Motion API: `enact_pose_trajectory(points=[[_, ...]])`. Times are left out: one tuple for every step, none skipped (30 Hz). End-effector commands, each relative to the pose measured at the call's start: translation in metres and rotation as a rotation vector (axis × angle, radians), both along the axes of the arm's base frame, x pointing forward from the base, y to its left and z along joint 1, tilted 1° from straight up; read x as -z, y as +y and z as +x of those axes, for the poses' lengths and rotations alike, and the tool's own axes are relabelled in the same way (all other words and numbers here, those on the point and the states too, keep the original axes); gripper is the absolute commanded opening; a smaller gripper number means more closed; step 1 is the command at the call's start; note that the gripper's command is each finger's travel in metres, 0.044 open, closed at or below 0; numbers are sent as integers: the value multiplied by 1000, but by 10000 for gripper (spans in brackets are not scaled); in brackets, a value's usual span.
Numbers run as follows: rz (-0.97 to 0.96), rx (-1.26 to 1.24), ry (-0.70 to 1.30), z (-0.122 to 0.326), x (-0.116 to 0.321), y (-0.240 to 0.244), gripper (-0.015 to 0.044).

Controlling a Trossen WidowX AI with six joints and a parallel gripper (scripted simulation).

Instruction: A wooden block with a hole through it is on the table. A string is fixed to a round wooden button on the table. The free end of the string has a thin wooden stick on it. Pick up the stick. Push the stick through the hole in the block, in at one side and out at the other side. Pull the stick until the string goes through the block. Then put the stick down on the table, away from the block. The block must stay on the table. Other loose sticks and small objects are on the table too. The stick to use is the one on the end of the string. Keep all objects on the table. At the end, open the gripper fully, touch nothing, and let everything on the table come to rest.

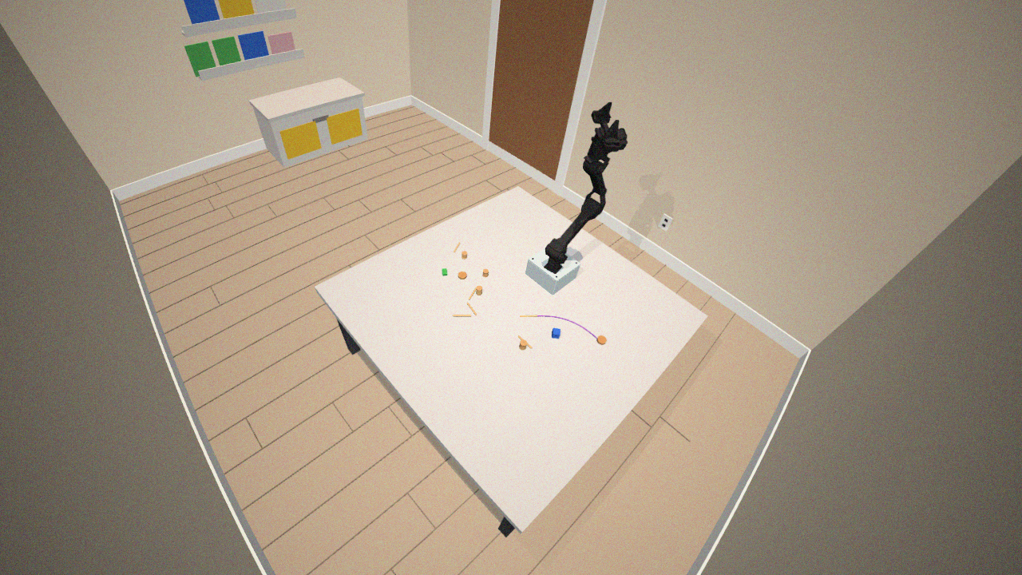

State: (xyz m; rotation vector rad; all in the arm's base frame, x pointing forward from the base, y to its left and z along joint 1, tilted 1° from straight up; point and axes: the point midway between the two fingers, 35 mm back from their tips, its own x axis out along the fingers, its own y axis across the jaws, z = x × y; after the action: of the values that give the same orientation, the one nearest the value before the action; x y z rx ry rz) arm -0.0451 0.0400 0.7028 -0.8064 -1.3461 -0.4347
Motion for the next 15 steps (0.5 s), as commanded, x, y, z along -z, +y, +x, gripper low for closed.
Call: enact_pose_trajectory(points=[[17, 25, 175, 74, 8, -14, 440], [21, 20, 176, 76, 9, -15, 440], [29, 11, 178, 79, 9, -17, 440], [42, -3, 182, 85, 11, -19, 440], [55, -17, 190, 92, 12, -21, 440], [61, -20, 219, 106, 15, -23, 440], [61, -17, 259, 122, 19, -24, 440], [61, -14, 299, 137, 23, -24, 440], [59, -11, 339, 153, 28, -24, 440], [57, -7, 379, 168, 33, -24, 440], [54, -5, 408, 179, 38, -24, 440], [49, -1, 416, 185, 40, -23, 440], [40, 4, 428, 194, 44, -21, 440], [31, 9, 441, 203, 48, -19, 440], [23, 13, 483, 219, 56, -17, 440]])
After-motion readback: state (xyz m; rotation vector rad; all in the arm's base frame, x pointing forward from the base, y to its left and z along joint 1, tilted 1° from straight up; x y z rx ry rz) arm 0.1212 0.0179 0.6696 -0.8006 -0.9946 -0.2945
